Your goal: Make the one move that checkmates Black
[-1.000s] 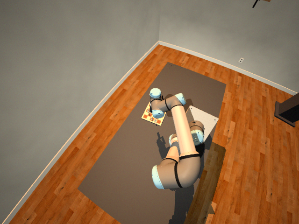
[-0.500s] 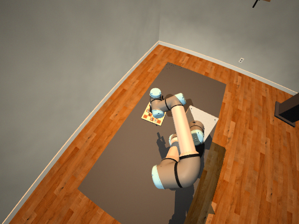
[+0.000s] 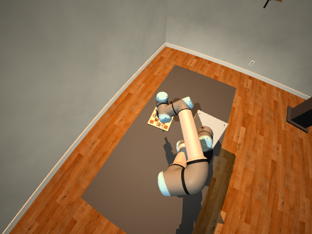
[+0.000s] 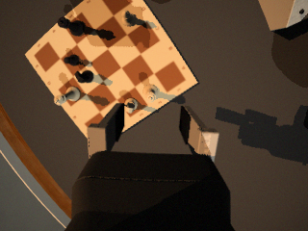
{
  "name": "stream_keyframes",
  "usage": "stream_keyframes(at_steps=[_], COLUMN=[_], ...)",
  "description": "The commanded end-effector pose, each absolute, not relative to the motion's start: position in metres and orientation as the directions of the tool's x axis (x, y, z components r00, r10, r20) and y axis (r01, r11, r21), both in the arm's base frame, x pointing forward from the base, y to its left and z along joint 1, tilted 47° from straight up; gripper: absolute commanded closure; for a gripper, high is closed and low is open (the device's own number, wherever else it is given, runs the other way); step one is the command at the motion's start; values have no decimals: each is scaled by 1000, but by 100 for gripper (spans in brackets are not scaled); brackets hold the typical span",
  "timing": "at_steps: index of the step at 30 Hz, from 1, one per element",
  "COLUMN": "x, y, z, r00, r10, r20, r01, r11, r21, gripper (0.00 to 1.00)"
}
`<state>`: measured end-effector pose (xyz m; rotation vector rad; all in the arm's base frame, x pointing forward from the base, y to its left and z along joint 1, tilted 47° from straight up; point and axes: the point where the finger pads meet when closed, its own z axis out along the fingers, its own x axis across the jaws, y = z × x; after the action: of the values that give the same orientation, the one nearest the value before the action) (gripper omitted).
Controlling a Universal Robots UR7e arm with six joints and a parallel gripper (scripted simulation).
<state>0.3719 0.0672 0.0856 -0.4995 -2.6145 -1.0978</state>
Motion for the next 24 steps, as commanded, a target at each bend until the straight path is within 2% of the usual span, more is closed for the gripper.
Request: stream_keyframes(at_steps=[1, 5, 7, 15, 22, 24], x=[370, 369, 369, 368, 368, 368], y=[68, 70, 70, 76, 81, 81], z=[82, 79, 79, 74, 70, 70], r00=[-821, -720, -720, -444, -183, -183], r10=[323, 417, 417, 579, 660, 660], r20=[471, 555, 555, 684, 728, 728], r01=[561, 686, 686, 889, 977, 977], r11=[608, 549, 549, 376, 204, 204], r21=[561, 478, 478, 260, 61, 61], gripper=[0, 0, 0, 0, 0, 0])
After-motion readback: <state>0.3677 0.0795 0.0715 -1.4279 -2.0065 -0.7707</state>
